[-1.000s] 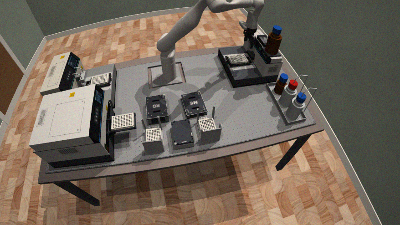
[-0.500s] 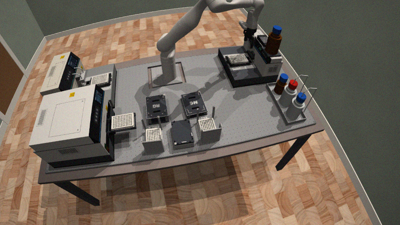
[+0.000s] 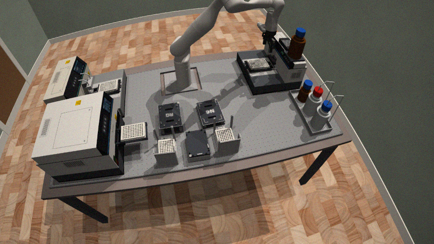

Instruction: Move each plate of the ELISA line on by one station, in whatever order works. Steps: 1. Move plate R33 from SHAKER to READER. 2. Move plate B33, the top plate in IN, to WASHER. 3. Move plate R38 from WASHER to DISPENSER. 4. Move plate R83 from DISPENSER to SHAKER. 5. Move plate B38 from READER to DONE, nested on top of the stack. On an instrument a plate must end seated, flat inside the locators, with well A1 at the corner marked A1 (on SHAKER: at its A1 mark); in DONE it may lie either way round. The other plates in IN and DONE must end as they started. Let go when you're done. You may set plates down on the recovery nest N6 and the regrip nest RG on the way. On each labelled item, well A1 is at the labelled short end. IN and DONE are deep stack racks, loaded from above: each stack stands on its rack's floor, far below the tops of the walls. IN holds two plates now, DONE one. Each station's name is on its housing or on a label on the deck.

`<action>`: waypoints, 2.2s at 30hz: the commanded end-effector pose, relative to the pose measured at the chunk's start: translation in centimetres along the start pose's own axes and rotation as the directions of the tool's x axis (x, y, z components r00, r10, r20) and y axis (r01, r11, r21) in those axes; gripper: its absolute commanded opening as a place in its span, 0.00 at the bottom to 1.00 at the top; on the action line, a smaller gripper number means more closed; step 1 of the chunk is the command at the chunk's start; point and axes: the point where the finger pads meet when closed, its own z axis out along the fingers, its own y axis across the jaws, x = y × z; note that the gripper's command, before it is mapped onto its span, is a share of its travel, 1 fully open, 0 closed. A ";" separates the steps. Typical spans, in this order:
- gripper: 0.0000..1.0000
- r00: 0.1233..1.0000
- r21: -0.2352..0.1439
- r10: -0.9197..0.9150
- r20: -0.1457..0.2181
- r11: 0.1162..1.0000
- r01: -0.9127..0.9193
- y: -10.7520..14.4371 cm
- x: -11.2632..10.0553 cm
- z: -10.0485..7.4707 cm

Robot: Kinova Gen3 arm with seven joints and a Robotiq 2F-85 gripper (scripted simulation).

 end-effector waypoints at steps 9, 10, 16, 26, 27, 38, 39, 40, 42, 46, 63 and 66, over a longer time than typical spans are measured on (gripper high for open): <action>1.00 1.000 -0.004 0.002 0.005 1.000 -0.002 0.0 3.3 -0.3; 1.00 1.000 -0.004 0.005 0.005 1.000 -0.005 0.0 3.6 -0.3; 1.00 1.000 -0.003 0.004 0.004 1.000 -0.004 -0.1 4.3 -0.3; 1.00 1.000 0.003 0.001 0.001 1.000 -0.001 -0.2 4.3 -0.2; 1.00 1.000 0.003 0.001 0.001 1.000 -0.001 -0.2 4.3 -0.2; 1.00 1.000 0.007 0.007 0.004 1.000 -0.007 -0.5 4.2 1.3; 1.00 1.000 0.007 0.007 0.003 1.000 -0.007 -0.4 4.2 1.4; 1.00 1.000 0.007 0.006 0.003 1.000 -0.006 -0.4 4.2 1.5; 1.00 1.000 0.007 0.006 0.003 1.000 -0.006 -0.4 4.2 1.5; 1.00 1.000 0.007 0.006 0.003 1.000 -0.006 -0.4 4.2 2.1; 1.00 1.000 0.007 0.005 0.003 1.000 -0.005 -0.4 4.3 4.0; 1.00 1.000 0.007 0.005 0.003 1.000 -0.005 -0.4 4.3 4.4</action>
